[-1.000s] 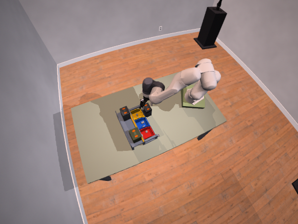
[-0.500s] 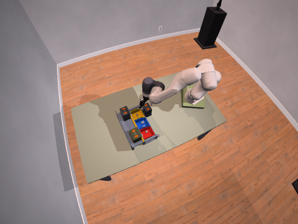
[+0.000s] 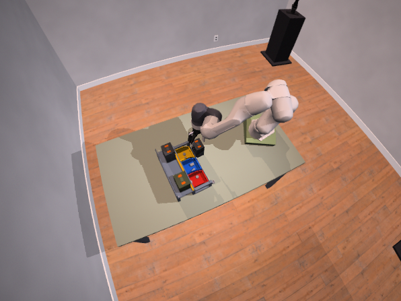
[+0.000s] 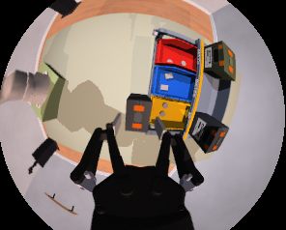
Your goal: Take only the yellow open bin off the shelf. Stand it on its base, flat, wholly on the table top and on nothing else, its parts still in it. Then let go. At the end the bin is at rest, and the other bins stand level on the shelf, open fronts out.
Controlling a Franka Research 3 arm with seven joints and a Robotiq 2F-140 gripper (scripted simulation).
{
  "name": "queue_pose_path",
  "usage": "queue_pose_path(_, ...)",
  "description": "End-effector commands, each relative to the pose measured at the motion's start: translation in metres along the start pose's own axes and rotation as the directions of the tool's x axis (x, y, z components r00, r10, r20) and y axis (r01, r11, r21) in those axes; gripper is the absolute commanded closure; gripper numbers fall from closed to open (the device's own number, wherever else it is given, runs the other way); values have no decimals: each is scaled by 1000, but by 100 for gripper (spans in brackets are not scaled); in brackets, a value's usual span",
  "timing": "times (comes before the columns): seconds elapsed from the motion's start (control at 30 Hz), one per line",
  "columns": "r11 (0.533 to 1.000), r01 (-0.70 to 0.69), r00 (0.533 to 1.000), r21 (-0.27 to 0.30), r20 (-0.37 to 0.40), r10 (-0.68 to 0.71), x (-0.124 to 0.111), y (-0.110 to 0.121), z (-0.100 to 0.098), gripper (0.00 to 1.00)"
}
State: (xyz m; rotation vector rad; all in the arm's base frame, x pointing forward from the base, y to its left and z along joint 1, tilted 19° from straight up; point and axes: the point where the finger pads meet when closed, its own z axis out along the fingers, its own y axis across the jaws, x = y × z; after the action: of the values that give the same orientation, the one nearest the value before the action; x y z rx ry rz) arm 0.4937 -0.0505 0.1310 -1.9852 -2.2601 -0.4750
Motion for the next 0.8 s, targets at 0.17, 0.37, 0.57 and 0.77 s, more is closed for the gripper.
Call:
queue_pose_path(0.17, 1000, -2, 1000, -1, -2, 2, 0, 0, -4, 43)
queue_pose_path(0.37, 1000, -2, 1000, -1, -2, 2, 0, 0, -4, 43)
queue_pose_path(0.57, 1000, -3, 1000, 0, -1, 3, 0, -1, -4, 43)
queue_pose_path(0.77, 1000, -2, 1000, -1, -2, 2, 1, -1, -6, 43)
